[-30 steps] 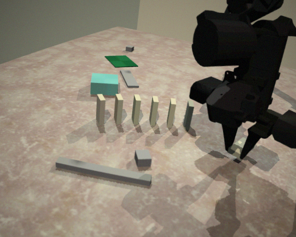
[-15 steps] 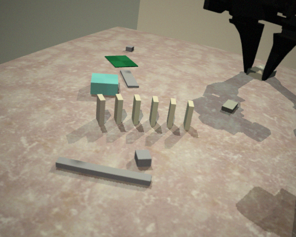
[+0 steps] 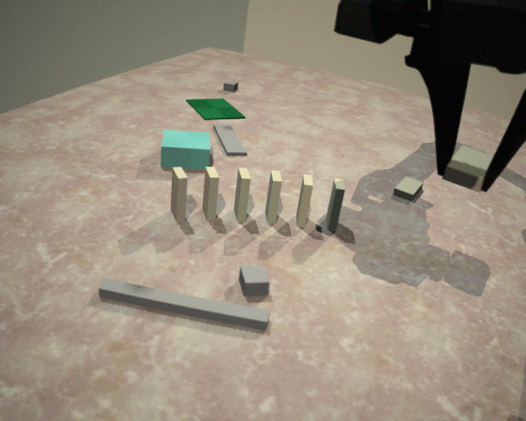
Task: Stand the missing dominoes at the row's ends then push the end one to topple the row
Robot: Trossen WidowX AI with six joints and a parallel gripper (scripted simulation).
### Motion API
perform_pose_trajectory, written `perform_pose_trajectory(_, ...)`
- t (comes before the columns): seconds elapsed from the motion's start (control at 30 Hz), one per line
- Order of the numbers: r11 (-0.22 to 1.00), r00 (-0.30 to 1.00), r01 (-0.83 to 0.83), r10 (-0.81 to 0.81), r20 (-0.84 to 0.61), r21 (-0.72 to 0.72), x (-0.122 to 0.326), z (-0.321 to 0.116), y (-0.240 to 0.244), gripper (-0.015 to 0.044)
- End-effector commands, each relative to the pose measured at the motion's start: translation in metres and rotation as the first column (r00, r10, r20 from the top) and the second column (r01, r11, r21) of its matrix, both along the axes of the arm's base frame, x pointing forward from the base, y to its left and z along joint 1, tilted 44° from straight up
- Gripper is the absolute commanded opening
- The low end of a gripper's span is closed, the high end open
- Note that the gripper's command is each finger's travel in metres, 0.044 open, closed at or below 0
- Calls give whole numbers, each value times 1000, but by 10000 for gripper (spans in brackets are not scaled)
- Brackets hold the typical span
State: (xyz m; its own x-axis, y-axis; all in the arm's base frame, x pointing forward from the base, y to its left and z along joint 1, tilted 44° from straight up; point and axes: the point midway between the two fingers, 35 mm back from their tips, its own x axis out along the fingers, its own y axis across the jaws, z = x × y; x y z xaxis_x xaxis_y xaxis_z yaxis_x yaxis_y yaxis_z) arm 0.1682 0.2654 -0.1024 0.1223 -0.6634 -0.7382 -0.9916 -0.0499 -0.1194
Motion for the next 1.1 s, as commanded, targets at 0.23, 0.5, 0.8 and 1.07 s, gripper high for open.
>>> perform_pose_trajectory(0.23,989,996,58,-49,-68,133,4,-25,-2,107)
perform_pose_trajectory(0.5,961,989,107,-77,-122,255,6,-42,-6,107)
perform_pose_trajectory(0.8,908,981,150,-87,-174,392,8,-58,-11,107)
perform_pose_trajectory(1.07,842,975,175,-77,-208,510,10,-67,-14,107)
